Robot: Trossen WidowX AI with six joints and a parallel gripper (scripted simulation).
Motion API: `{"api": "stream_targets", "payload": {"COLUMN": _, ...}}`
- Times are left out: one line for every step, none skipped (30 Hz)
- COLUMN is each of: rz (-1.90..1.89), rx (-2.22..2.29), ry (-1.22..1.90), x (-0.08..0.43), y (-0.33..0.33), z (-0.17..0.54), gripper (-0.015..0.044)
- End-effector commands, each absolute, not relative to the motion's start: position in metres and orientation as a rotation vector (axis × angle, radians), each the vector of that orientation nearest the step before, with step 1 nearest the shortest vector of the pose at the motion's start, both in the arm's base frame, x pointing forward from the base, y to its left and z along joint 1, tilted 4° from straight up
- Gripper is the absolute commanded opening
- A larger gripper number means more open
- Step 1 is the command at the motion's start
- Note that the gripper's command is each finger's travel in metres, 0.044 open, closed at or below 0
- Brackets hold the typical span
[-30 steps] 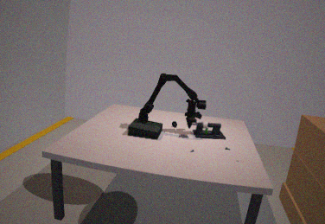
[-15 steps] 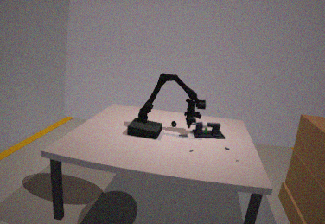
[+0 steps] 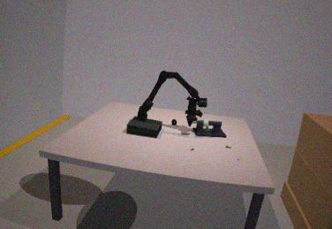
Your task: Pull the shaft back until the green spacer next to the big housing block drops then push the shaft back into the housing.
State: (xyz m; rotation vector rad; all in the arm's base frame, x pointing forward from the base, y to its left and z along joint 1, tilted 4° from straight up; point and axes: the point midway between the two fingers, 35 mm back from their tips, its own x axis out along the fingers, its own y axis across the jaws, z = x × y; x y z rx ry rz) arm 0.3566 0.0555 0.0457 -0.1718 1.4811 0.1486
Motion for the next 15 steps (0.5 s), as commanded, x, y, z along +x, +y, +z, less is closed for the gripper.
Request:
{"api": "stream_targets", "payload": {"rz": 0.149, "rx": -0.173, "ry": 1.472, "x": 0.3603, "y": 0.0562, "z": 0.0480, "gripper": 0.0000}}
{"api": "stream_targets", "payload": {"rz": 0.149, "rx": -0.173, "ry": 1.472, "x": 0.3606, "y": 0.0562, "z": 0.0481, "gripper": 0.0000}}
{"api": "stream_targets", "payload": {"rz": 0.149, "rx": -0.173, "ry": 1.472, "x": 0.3609, "y": 0.0563, "z": 0.0481, "gripper": 0.0000}}
{"api": "stream_targets", "payload": {"rz": 0.149, "rx": -0.173, "ry": 1.472, "x": 0.3611, "y": 0.0563, "z": 0.0482, "gripper": 0.0000}}
{"api": "stream_targets", "payload": {"rz": 0.149, "rx": -0.173, "ry": 1.472, "x": 0.3614, "y": 0.0564, "z": 0.0482, "gripper": 0.0000}}
{"api": "stream_targets", "payload": {"rz": 0.149, "rx": -0.173, "ry": 1.472, "x": 0.3617, "y": 0.0565, "z": 0.0482, "gripper": 0.0000}}
{"api": "stream_targets", "payload": {"rz": 0.149, "rx": -0.173, "ry": 1.472, "x": 0.3619, "y": 0.0565, "z": 0.0483, "gripper": 0.0000}}
{"api": "stream_targets", "payload": {"rz": 0.149, "rx": -0.173, "ry": 1.472, "x": 0.3622, "y": 0.0566, "z": 0.0483, "gripper": 0.0000}}
{"api": "stream_targets", "payload": {"rz": 0.149, "rx": -0.173, "ry": 1.472, "x": 0.3624, "y": 0.0566, "z": 0.0483, "gripper": 0.0000}}
{"api": "stream_targets", "payload": {"rz": 0.149, "rx": -0.173, "ry": 1.472, "x": 0.3627, "y": 0.0567, "z": 0.0483, "gripper": 0.0000}}
{"api": "stream_targets", "payload": {"rz": 0.149, "rx": -0.173, "ry": 1.472, "x": 0.3630, "y": 0.0567, "z": 0.0484, "gripper": 0.0000}}
{"api": "stream_targets", "payload": {"rz": 0.149, "rx": -0.173, "ry": 1.472, "x": 0.3632, "y": 0.0568, "z": 0.0484, "gripper": 0.0000}}
{"api": "stream_targets", "payload": {"rz": 0.149, "rx": -0.173, "ry": 1.472, "x": 0.3635, "y": 0.0568, "z": 0.0484, "gripper": 0.0000}}
{"api": "stream_targets", "payload": {"rz": 0.149, "rx": -0.173, "ry": 1.472, "x": 0.3638, "y": 0.0569, "z": 0.0485, "gripper": 0.0000}}
{"api": "stream_targets", "payload": {"rz": 0.149, "rx": -0.173, "ry": 1.472, "x": 0.3640, "y": 0.0570, "z": 0.0485, "gripper": 0.0000}}
